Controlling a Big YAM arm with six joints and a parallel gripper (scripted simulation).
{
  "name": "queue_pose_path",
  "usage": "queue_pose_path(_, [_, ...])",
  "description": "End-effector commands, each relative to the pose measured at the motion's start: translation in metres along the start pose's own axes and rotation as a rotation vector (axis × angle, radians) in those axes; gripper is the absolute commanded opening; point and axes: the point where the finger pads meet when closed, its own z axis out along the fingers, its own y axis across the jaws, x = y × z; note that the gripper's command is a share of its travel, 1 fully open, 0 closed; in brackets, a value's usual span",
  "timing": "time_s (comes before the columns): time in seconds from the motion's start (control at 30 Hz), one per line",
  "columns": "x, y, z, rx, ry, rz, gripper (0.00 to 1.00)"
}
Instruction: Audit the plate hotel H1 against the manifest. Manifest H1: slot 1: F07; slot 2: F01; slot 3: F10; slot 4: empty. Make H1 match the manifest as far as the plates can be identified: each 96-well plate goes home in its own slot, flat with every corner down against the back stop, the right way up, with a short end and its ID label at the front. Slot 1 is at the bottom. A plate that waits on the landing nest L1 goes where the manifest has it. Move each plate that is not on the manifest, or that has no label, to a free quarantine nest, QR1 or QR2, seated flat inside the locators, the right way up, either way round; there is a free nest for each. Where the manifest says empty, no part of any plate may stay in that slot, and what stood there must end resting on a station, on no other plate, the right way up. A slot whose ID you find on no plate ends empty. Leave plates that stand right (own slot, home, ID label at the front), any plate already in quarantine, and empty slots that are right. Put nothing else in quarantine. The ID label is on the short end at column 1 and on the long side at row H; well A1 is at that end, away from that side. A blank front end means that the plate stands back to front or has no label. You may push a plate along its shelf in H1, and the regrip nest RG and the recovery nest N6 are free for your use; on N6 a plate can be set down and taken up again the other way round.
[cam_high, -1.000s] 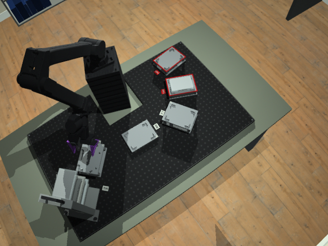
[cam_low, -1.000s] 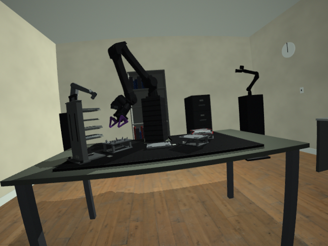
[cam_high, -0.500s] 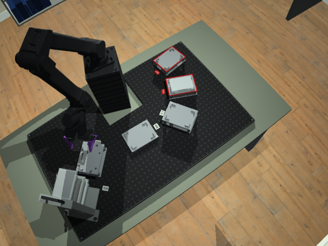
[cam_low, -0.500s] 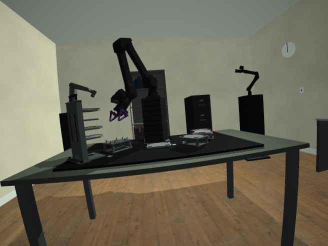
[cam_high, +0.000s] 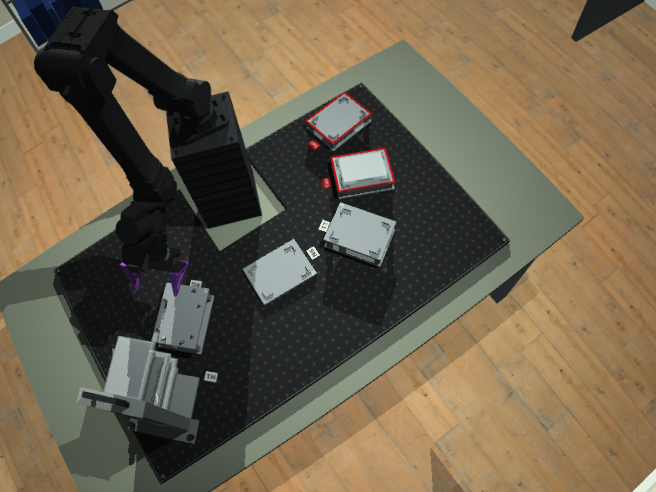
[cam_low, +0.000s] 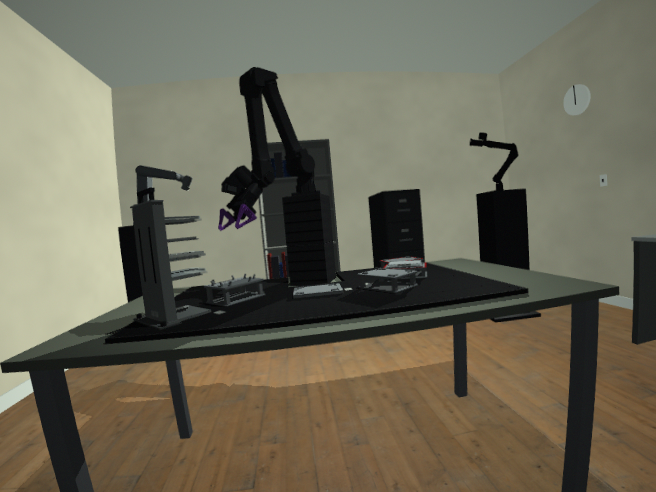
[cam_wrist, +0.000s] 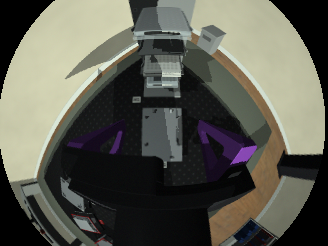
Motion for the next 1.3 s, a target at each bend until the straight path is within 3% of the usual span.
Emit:
queue_pose_path(0.0, [-0.015, -0.004, -0.012, 0.007, -0.021, -0.009, 1.0])
queue_pose_path(0.8, [-0.063, -0.004, -0.068, 0.006, -0.031, -0.012, 1.0])
queue_pose_path(1.27, [-0.036, -0.004, -0.033, 0.006, -0.04, -0.015, 1.0])
